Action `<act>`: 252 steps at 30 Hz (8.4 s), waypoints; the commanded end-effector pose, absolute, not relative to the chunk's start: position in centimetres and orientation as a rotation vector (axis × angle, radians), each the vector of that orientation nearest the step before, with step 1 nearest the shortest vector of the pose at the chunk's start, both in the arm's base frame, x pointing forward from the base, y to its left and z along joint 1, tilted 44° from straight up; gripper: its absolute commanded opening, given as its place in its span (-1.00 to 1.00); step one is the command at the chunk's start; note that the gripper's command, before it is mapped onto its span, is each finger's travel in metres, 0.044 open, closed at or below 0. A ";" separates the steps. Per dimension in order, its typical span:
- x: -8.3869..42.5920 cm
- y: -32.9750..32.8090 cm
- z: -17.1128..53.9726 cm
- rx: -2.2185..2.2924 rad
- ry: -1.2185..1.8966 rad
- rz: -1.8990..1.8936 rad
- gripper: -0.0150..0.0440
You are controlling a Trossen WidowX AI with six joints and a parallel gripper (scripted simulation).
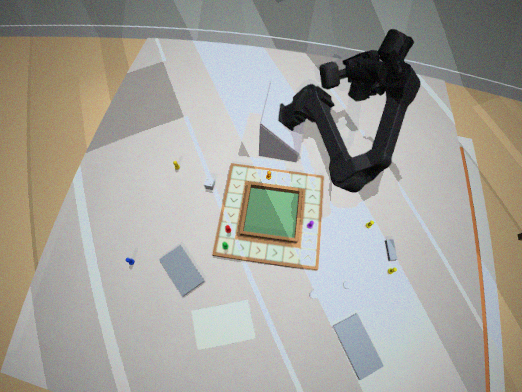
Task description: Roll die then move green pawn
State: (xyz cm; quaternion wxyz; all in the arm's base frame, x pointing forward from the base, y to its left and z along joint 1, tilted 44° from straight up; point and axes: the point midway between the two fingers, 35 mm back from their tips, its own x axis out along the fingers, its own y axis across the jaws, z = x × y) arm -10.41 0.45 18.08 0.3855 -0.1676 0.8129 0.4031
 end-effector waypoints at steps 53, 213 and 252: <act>20.8 -15.2 -13.7 -1.767 -4.032 -1.392 0.44; 26.3 -2.1 1.0 -2.418 -2.543 1.787 -0.49; 27.2 -2.3 5.4 -2.476 -2.261 2.592 -0.31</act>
